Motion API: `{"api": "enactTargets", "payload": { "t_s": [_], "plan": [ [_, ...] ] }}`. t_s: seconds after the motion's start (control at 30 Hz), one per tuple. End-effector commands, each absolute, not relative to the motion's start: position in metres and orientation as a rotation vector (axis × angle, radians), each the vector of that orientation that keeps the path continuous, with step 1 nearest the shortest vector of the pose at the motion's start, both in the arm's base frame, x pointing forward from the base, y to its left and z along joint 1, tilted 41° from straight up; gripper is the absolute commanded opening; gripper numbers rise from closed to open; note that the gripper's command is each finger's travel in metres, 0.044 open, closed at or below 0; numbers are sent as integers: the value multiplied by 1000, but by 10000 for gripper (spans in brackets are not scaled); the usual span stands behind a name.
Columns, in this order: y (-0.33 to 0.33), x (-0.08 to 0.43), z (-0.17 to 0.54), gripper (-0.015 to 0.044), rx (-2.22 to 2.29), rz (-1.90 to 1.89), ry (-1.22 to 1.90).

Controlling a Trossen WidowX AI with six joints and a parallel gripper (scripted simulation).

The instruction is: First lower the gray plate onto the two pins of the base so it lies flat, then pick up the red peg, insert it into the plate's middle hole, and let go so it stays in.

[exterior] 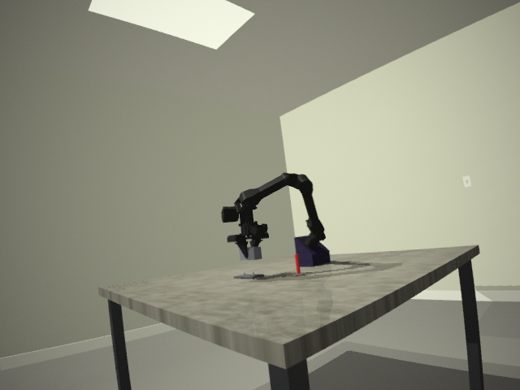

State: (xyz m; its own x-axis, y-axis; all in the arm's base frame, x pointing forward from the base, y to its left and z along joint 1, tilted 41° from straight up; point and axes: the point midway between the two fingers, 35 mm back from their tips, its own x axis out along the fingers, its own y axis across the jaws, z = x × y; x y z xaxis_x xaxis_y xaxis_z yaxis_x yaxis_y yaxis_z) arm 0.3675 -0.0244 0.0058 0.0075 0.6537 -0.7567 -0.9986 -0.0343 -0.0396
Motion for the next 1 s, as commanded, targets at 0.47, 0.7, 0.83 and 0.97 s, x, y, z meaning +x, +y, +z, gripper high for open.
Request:
{"api": "enactTargets", "payload": {
  "t_s": [0.47, 0.7, 0.83, 0.97],
  "plan": [
    [-38, 361, -37, 0, -753, 1506, 596],
    [-38, 360, -38, 0, -753, 1506, 596],
    [-38, 361, -38, 0, -753, 1506, 596],
    [-38, 361, -38, 0, -753, 1506, 596]
  ]
}}
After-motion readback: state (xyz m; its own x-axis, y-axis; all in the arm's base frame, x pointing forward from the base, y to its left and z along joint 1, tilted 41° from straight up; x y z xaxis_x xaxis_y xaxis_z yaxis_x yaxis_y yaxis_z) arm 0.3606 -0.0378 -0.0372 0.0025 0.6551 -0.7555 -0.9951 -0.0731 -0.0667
